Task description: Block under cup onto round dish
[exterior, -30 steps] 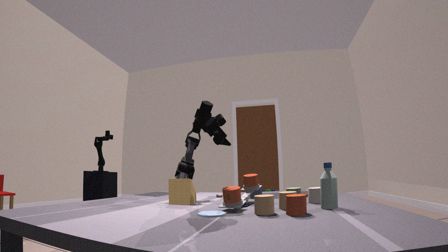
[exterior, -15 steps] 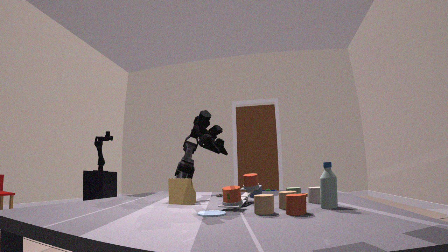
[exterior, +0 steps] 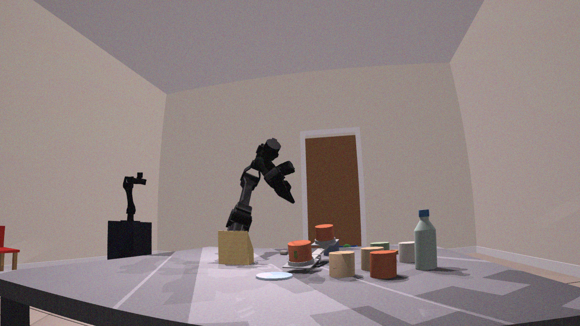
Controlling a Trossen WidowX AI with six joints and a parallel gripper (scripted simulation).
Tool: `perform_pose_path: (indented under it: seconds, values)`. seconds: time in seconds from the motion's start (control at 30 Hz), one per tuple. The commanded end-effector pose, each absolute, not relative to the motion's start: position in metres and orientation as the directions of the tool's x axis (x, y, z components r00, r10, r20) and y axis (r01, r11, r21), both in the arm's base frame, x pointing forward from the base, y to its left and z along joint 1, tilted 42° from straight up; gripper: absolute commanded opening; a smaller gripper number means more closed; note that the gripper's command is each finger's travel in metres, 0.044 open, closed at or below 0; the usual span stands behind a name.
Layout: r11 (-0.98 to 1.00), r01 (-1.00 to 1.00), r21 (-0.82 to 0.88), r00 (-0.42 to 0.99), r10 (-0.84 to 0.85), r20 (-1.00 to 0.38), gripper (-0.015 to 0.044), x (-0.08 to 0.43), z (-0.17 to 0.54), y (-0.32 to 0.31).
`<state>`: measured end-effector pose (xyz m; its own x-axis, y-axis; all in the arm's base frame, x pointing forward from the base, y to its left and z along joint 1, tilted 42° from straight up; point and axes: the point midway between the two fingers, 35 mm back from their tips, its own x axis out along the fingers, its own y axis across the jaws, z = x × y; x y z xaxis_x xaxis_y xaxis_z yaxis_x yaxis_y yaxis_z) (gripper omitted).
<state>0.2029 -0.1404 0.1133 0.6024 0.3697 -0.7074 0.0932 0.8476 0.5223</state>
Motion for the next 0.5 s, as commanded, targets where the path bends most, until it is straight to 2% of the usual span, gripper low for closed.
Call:
perform_pose_path:
  seconds: [0.0, 0.47]
  values:
    - [0.883, -0.025, 0.468, 0.55, 0.403, -0.731, 0.044, 0.211, 0.101, -0.15]
    - [0.838, -0.422, 0.345, 0.384, 0.51, -0.77, 0.044, 0.235, 0.058, -0.17]
